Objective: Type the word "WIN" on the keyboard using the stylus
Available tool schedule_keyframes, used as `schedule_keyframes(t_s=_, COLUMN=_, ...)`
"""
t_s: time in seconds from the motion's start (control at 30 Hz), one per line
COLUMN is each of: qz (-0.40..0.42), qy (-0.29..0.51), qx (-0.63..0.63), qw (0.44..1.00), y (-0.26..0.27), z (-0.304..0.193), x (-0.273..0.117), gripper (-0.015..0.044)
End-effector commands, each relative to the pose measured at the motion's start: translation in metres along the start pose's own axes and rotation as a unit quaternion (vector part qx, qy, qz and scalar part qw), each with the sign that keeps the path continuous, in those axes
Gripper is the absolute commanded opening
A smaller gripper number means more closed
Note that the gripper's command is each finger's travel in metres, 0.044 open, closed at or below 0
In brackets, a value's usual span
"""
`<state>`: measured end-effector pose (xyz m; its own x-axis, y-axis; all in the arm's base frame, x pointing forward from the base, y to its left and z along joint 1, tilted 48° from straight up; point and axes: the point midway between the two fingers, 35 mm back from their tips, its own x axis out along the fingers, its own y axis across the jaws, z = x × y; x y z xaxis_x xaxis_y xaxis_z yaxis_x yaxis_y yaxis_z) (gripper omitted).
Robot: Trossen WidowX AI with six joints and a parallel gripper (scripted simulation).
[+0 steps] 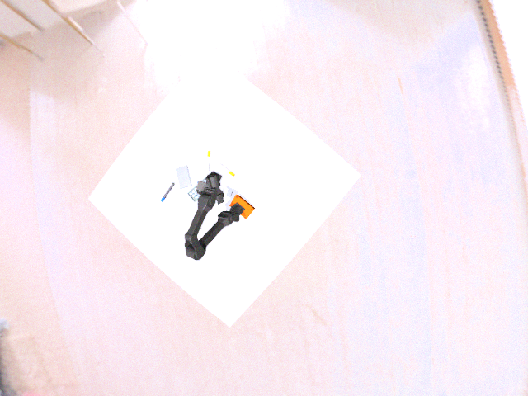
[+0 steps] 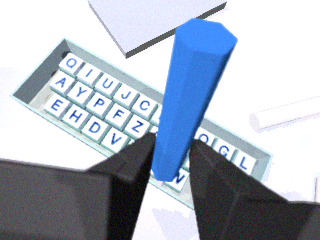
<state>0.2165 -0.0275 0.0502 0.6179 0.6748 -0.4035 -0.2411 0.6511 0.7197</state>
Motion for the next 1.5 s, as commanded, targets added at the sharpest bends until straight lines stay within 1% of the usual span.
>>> schedule_keyframes(t_s=0.0, qz=-0.025, qy=0.042, qx=0.019, qw=0.999, y=0.005, z=-0.010, x=0.009, gripper=0.0000)
schedule_keyframes(t_s=0.3, qz=-0.081, qy=0.056, qx=0.034, qw=0.995, y=0.011, z=-0.001, x=0.014, gripper=0.0000)
schedule_keyframes(t_s=0.63, qz=-0.138, qy=0.030, qx=0.051, qw=0.989, y=0.022, z=0.016, x=0.018, gripper=0.0000)
schedule_keyframes(t_s=1.07, qz=-0.173, qy=-0.058, qx=0.083, qw=0.980, y=0.049, z=0.045, x=0.020, gripper=0.0000)
schedule_keyframes(t_s=1.47, qz=-0.149, qy=-0.164, qx=0.127, qw=0.967, y=0.087, z=0.072, x=0.014, gripper=0.0000)
